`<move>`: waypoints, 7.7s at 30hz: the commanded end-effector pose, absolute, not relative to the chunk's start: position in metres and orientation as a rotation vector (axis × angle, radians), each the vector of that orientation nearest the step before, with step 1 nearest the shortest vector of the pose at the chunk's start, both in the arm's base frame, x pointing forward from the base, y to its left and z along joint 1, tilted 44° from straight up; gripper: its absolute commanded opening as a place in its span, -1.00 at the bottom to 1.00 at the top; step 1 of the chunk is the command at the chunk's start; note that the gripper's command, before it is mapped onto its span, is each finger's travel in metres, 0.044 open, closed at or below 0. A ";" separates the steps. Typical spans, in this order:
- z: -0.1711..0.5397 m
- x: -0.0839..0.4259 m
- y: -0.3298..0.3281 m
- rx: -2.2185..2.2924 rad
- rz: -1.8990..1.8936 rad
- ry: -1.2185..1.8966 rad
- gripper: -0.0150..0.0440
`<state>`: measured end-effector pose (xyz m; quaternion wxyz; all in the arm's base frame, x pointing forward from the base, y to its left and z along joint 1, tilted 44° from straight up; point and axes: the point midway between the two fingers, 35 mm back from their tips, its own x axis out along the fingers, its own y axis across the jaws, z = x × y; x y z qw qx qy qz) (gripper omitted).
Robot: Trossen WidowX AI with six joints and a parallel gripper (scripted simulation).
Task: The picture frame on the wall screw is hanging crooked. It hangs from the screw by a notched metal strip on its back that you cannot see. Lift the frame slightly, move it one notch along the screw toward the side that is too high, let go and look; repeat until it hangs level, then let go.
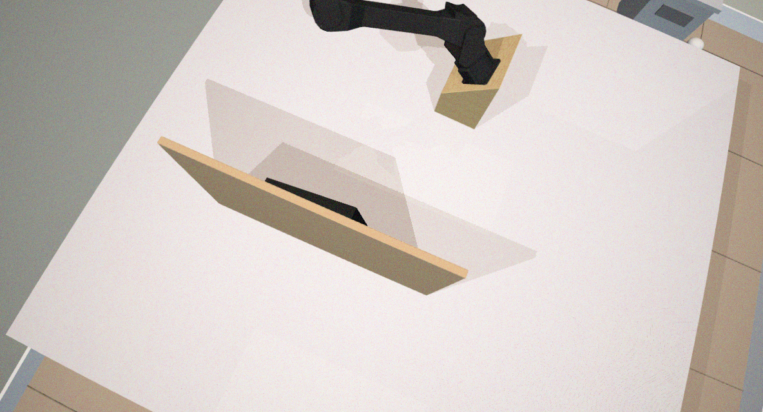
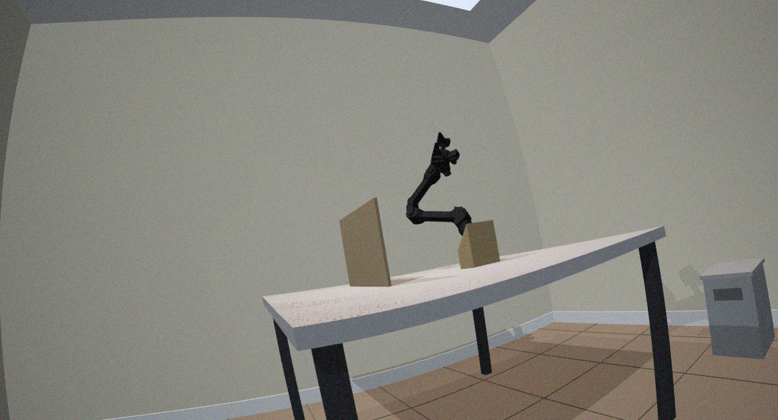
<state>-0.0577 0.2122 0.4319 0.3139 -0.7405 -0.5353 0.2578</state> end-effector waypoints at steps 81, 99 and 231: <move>0.204 0.196 -0.007 1.106 0.147 0.107 0.39; 0.204 0.196 -0.007 1.106 0.147 0.107 0.39; 0.179 0.369 -0.011 1.109 0.150 0.102 0.39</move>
